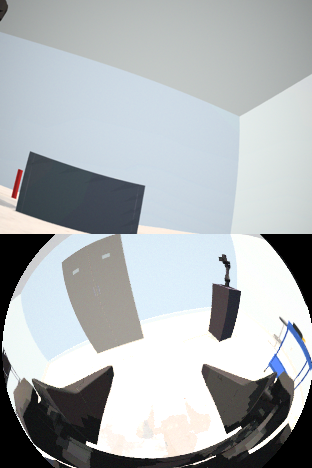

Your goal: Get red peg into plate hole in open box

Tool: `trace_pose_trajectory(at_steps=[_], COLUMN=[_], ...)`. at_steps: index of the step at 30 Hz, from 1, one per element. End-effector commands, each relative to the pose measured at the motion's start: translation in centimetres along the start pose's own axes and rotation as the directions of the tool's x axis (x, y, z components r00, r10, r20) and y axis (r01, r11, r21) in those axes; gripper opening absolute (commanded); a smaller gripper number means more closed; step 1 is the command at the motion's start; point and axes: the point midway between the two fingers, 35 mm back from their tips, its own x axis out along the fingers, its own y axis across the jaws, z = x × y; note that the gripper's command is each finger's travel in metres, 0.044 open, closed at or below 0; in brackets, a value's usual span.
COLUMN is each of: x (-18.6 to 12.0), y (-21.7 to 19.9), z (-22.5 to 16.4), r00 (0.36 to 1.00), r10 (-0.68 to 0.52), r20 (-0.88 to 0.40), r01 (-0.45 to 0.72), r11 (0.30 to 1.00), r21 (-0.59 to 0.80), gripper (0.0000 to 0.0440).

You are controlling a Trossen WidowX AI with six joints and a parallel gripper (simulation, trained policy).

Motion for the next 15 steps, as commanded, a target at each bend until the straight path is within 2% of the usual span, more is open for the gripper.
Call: trace_pose_trajectory(at_steps=[1, 8, 15], x=[1.1, 1.6, 0.0], y=[5.1, 14.3, 22.9], z=[-1.2, -3.6, -6.1], r00=[0.997, 0.977, 0.944], r10=[0.035, 0.091, 0.133], r20=[-0.071, -0.194, -0.301], r01=[-0.033, -0.084, -0.131], r11=[0.999, 0.996, 0.991], r21=[0.027, 0.043, 0.026], gripper=[0.0440, 0.0440, 0.0440])
